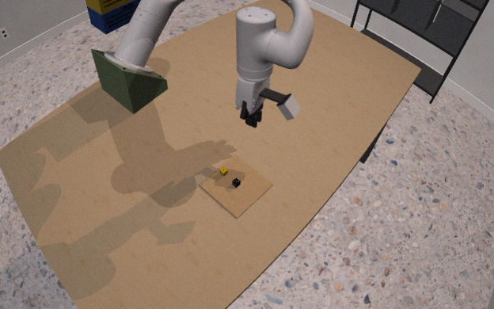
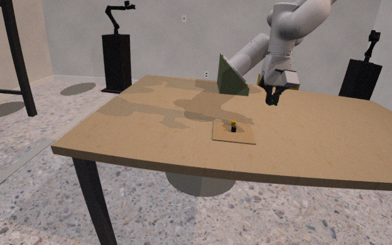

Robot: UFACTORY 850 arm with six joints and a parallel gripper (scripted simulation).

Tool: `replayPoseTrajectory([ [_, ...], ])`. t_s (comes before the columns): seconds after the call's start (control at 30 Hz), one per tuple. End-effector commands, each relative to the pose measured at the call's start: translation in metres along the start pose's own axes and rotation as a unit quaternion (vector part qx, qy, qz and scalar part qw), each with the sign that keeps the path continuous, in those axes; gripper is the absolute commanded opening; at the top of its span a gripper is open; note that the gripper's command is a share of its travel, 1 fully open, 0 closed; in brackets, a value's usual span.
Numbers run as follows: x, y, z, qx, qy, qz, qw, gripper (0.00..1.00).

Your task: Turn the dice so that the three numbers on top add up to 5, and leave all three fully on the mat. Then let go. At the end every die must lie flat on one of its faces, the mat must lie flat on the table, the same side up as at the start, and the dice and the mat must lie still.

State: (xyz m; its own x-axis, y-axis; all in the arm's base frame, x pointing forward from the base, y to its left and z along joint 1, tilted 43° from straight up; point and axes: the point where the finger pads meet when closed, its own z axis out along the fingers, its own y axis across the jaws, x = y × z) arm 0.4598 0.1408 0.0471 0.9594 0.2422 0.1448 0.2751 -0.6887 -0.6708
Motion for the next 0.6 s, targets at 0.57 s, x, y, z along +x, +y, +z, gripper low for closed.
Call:
replayPoseTrajectory([
  [0.57,-0.0083,0.0001,-0.0003,0.000,0.259,-0.001,0.966,0.11],
])
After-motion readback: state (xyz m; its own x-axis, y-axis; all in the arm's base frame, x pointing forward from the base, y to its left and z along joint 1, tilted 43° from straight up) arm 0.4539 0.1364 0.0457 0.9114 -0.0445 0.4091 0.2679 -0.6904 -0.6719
